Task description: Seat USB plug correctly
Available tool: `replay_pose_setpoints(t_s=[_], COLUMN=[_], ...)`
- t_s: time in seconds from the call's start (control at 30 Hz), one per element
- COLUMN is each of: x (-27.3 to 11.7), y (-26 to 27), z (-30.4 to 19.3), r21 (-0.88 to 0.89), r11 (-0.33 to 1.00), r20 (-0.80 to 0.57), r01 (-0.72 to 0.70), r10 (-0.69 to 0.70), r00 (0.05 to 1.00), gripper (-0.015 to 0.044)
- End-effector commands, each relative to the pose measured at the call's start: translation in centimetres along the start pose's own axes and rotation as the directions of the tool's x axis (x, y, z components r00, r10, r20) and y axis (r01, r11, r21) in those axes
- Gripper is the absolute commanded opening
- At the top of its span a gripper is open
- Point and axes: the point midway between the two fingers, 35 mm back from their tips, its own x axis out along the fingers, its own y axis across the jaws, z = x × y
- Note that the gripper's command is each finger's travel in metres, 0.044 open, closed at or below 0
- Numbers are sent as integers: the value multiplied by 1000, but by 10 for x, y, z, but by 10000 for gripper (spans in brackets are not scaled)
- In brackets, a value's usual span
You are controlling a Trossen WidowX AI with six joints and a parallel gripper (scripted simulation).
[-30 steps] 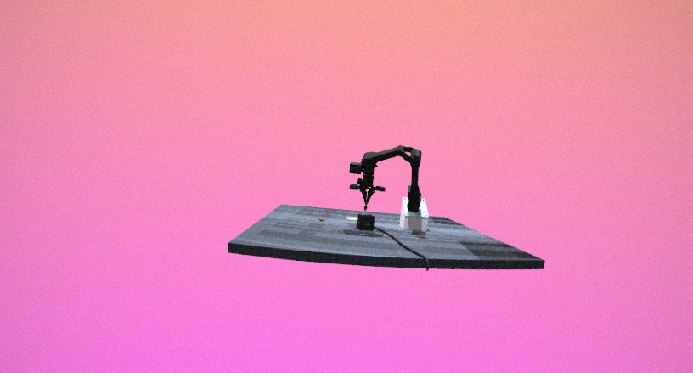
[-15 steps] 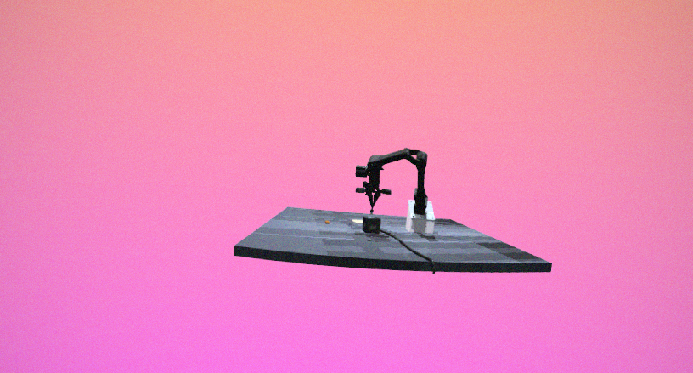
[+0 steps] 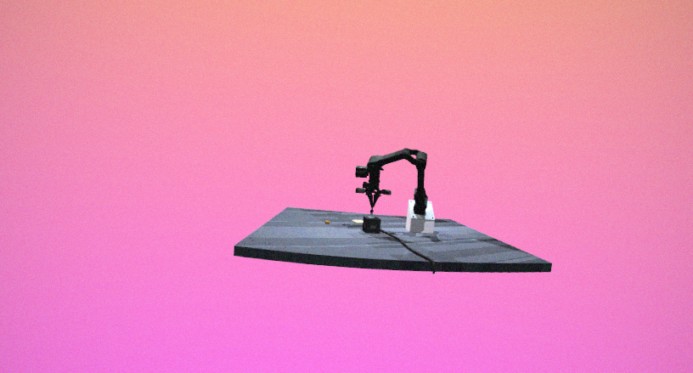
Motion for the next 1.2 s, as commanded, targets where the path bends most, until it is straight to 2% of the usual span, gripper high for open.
replay_pose_setpoints(t_s=[0.0,1.17], x=[1,5], y=[0,1], z=[0,-2], r21=[-4,-1], r11=[1000,1000], r20=[-7,-35], r01=[-3,-4], r10=[3,4], r00=[1000,999], gripper=[0,0])
